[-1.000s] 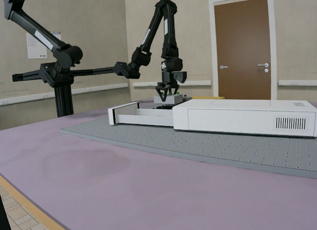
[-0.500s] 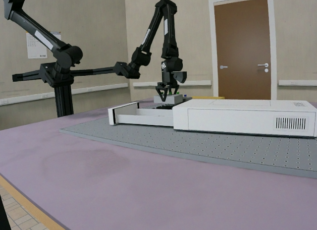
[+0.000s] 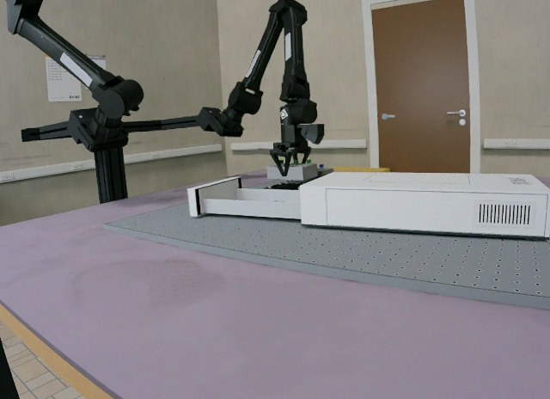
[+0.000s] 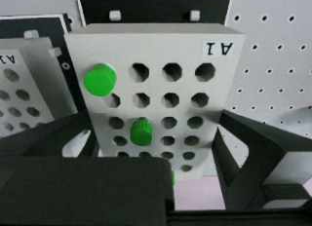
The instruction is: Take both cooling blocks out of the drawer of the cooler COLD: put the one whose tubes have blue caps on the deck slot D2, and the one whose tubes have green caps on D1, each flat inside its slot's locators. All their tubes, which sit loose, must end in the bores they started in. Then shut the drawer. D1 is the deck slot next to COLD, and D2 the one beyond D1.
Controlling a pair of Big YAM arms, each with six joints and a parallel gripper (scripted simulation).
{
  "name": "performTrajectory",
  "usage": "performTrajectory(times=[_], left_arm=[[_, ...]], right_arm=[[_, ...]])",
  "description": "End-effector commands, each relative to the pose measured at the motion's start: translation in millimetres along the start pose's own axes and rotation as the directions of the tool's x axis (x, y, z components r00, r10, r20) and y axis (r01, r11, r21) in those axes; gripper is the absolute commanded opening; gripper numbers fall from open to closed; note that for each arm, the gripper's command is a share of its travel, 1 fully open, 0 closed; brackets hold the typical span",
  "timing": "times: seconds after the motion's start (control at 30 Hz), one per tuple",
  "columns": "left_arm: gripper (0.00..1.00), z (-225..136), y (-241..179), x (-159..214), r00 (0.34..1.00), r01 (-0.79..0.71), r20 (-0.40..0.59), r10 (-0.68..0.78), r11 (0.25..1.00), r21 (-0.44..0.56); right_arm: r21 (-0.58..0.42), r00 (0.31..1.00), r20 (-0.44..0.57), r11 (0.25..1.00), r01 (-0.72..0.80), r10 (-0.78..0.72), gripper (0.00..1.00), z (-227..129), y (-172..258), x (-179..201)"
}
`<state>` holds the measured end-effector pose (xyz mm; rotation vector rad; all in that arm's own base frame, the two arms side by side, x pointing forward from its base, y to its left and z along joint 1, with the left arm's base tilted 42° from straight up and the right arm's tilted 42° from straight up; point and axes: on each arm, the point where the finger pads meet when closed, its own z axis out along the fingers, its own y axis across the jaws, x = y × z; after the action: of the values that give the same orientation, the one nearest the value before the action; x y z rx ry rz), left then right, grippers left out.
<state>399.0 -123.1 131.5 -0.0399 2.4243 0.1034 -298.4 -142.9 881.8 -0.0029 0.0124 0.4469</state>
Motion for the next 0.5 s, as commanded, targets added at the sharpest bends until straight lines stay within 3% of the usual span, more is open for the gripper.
performTrajectory(times=[0.0, 0.47], left_arm=[[0.00, -13.4, -12.7, -28.2, 0.998, 0.001, 0.067, -0.004, 0.999, 0.037], [0.00, -12.4, -12.0, -23.8, 0.998, 0.003, 0.066, -0.005, 0.999, 0.039]], right_arm=[[-0.001, 1.000, 0.018, 1.000, 0.001, -0.001, 0.00, 1.1, -0.6, -11.9], [-0.001, 1.000, 0.018, 1.000, 0.001, -0.001, 0.00, 1.1, -0.6, -11.9]])
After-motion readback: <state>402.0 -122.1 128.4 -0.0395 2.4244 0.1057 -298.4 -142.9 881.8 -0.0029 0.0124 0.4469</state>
